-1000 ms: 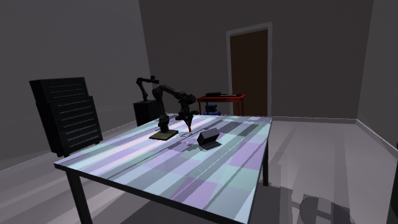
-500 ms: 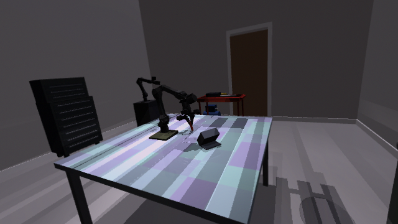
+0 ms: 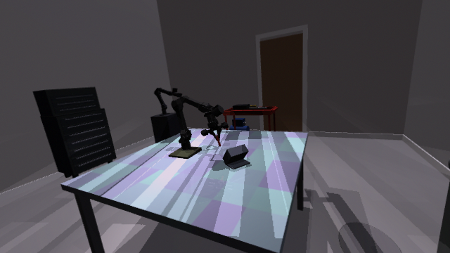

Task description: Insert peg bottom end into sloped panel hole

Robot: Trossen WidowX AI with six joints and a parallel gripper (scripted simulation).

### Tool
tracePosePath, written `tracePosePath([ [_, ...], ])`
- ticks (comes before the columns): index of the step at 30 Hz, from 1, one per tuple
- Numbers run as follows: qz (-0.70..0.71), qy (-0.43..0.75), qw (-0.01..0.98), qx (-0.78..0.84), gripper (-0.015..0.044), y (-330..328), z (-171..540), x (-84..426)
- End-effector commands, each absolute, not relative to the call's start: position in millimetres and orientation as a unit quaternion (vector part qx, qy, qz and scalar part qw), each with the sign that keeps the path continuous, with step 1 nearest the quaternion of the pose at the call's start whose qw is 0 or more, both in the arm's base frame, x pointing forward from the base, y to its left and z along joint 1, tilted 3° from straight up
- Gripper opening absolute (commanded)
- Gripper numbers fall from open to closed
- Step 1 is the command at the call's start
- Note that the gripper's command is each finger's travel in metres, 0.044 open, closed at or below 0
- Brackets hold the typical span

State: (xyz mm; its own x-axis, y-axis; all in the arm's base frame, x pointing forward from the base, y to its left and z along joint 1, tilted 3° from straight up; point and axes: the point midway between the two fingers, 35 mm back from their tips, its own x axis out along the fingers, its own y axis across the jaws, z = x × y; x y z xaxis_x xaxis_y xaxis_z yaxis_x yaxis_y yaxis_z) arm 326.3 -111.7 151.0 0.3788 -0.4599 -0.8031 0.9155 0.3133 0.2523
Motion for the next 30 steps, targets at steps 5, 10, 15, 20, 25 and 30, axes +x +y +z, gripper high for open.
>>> tracePosePath([
  [5, -0.444, 0.322, 0.77, 0.326, 0.0, -106.2, 150.1, 329.1],
  [10, -0.432, 0.324, 0.786, 0.302, 0.0, -102.4, 151.6, 332.2],
  [15, -0.42, 0.326, 0.8, 0.279, 0.0, -98.5, 153.1, 335.1],
  [20, -0.407, 0.327, 0.814, 0.255, 0.0, -94.6, 154.7, 338.0],
  [25, -0.395, 0.327, 0.826, 0.231, 0.0, -90.5, 156.4, 340.7],
  [30, -0.383, 0.328, 0.838, 0.207, 0.0, -86.3, 158.1, 343.2],
])
